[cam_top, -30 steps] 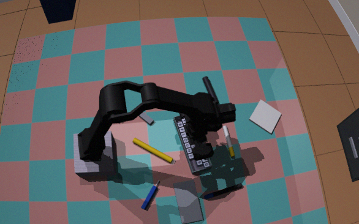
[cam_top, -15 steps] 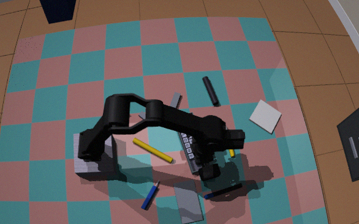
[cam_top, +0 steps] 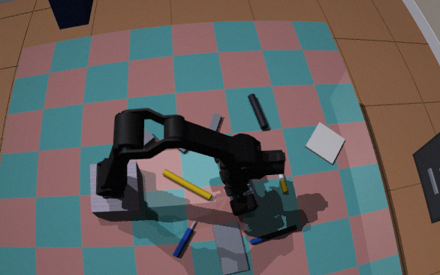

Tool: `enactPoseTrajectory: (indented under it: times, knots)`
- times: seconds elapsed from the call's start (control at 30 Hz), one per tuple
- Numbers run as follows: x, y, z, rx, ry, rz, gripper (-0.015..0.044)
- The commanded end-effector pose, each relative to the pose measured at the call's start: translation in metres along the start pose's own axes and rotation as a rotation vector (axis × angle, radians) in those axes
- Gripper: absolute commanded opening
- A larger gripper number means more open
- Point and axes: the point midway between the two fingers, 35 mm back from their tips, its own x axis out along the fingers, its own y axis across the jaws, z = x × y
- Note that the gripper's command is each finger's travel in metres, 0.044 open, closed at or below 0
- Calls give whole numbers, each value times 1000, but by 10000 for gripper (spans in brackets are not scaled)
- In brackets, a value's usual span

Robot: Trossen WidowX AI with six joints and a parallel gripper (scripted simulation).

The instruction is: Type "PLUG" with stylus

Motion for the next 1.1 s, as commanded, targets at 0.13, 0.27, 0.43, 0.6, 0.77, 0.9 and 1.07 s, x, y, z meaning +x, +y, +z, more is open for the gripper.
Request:
enactPoseTrajectory:
  times: [0.13,0.27,0.43,0.6,0.77,0.9,1.07]
  knots:
    - [-2,2,-3,6,-8,-2,0]
    - [-2,37,0,6,-9,2,0]
    - [-2,86,-2,6,-8,6,0]
    - [-2,86,-2,6,-8,6,0]
    - [-4,86,-2,6,-8,6,0]
    - [-52,85,-1,6,-9,6,0]
    - [-62,85,-2,6,-9,6,0]
